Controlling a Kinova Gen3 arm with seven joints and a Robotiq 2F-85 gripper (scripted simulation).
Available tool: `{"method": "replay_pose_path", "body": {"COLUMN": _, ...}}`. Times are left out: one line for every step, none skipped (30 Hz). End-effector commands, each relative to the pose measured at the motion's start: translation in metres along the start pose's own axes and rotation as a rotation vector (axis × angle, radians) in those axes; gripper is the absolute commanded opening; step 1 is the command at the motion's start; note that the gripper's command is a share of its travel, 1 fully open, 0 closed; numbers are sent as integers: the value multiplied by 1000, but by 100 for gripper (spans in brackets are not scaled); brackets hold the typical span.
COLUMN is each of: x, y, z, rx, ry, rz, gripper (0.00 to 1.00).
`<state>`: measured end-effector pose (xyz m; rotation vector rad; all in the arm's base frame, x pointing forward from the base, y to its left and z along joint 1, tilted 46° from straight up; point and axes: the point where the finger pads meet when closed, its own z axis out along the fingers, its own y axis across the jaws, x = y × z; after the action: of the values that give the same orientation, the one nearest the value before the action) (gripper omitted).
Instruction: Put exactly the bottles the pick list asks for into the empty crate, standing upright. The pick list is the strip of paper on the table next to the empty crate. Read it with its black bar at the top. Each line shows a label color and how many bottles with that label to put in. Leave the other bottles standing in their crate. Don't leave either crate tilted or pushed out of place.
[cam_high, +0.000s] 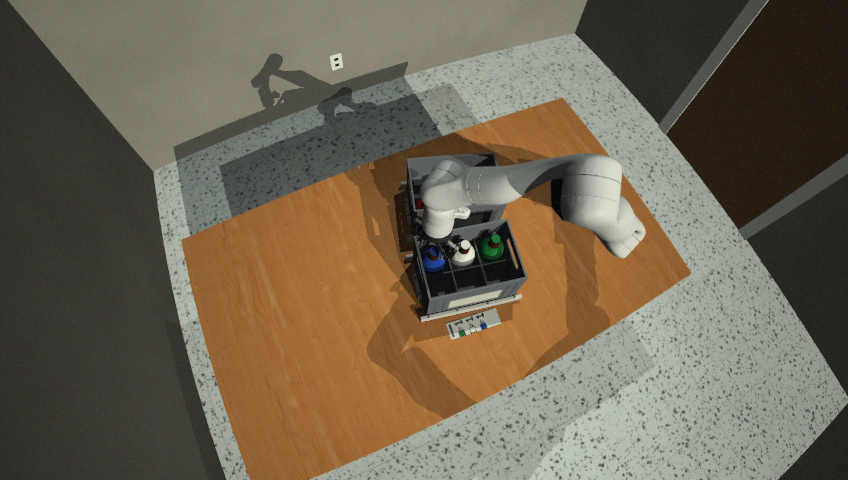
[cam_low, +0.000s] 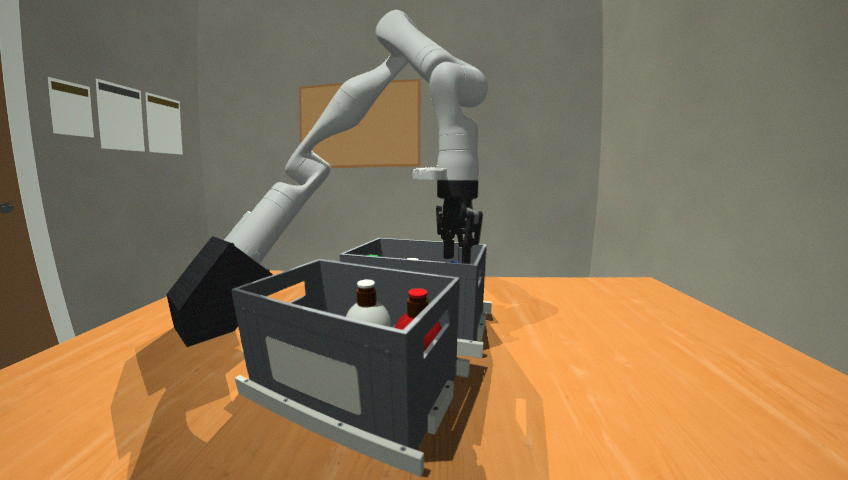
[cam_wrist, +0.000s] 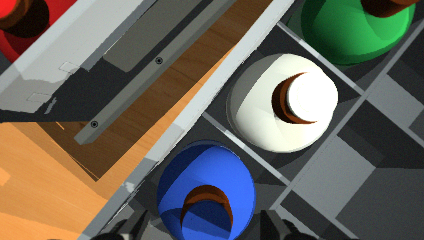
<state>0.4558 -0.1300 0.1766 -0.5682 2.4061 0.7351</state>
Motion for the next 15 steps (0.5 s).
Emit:
{"method": "replay_pose_path", "body": {"x": 2, "y": -3, "z": -14, "rx": 12, "ry": 3, "rz": 8, "gripper": 67}}
{"method": "replay_pose_path", "body": {"x": 2, "y": -3, "z": -16, "rx": 12, "ry": 3, "rz": 8, "gripper": 67}}
{"method": "replay_pose_path", "body": {"x": 2, "y": -3, "z": -19, "rx": 12, "ry": 2, "rz": 8, "gripper": 67}}
{"method": "replay_pose_path", "body": {"x": 2, "y": -3, "z": -22, "rx": 12, "ry": 2, "rz": 8, "gripper": 67}}
{"method": "replay_pose_path", "body": {"x": 2, "y": -3, "z": -24, "rx": 12, "ry": 3, "rz": 8, "gripper": 67}}
{"method": "replay_pose_path", "body": {"x": 2, "y": -3, "z": -27, "rx": 12, "ry": 3, "rz": 8, "gripper": 67}}
{"method": "replay_pose_path", "body": {"x": 2, "y": -3, "z": -30, "rx": 12, "ry": 3, "rz": 8, "gripper": 67}}
{"method": "replay_pose_path", "body": {"x": 2, "y": -3, "z": -32, "rx": 12, "ry": 3, "rz": 8, "gripper": 67}}
{"method": "replay_pose_path", "body": {"x": 2, "y": -3, "z": -35, "rx": 12, "ry": 3, "rz": 8, "gripper": 67}}
{"method": "replay_pose_path", "body": {"x": 2, "y": -3, "z": -38, "rx": 12, "ry": 3, "rz": 8, "gripper": 67}}
{"method": "replay_pose_path", "body": {"x": 2, "y": -3, "z": -40, "rx": 12, "ry": 3, "rz": 8, "gripper": 67}}
{"method": "replay_pose_path", "body": {"x": 2, "y": -3, "z": -43, "rx": 12, "ry": 3, "rz": 8, "gripper": 67}}
{"method": "replay_pose_path", "body": {"x": 2, "y": -3, "z": -43, "rx": 12, "ry": 3, "rz": 8, "gripper": 67}}
{"method": "replay_pose_path", "body": {"x": 2, "y": -3, "z": -43, "rx": 12, "ry": 3, "rz": 8, "gripper": 67}}
{"method": "replay_pose_path", "body": {"x": 1, "y": -3, "z": -46, "rx": 11, "ry": 0, "rz": 6, "gripper": 67}}
